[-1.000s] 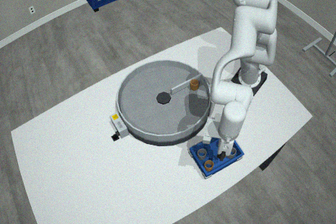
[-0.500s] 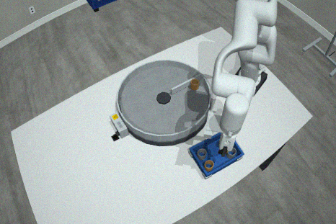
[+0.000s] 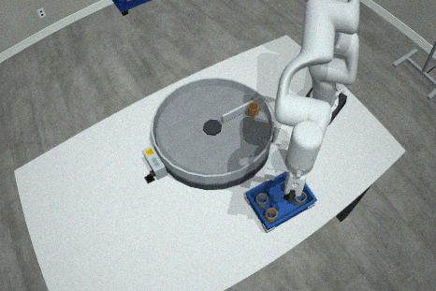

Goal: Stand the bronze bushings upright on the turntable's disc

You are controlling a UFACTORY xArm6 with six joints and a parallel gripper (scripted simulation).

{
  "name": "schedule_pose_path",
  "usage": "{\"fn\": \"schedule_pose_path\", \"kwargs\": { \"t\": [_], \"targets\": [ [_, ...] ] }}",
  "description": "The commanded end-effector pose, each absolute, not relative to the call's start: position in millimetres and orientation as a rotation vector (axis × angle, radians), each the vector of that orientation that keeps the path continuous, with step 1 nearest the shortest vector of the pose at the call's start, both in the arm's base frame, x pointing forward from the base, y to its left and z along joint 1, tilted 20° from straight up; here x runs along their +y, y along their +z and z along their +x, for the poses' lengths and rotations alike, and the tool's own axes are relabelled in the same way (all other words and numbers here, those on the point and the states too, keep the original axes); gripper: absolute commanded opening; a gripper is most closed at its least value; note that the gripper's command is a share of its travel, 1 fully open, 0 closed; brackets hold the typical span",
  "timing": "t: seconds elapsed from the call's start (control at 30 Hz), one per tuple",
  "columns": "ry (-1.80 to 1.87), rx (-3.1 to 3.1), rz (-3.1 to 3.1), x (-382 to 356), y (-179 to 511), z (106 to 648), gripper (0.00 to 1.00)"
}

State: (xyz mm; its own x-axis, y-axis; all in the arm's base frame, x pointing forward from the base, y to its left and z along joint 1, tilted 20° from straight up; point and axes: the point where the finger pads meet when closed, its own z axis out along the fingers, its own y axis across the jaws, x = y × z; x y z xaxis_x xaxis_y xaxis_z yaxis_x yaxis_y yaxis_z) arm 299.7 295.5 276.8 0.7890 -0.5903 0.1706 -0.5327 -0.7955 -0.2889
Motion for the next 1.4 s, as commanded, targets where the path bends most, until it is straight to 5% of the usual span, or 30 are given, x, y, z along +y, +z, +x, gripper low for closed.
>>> {"fn": "schedule_pose_path", "kwargs": {
  "t": [0.0,1.37],
  "targets": [
    [-0.374,0.876,-2.750,295.4,278.5,300.2,0.00],
    [-0.374,0.876,-2.750,23.9,245.5,325.4,0.00]
  ]
}}
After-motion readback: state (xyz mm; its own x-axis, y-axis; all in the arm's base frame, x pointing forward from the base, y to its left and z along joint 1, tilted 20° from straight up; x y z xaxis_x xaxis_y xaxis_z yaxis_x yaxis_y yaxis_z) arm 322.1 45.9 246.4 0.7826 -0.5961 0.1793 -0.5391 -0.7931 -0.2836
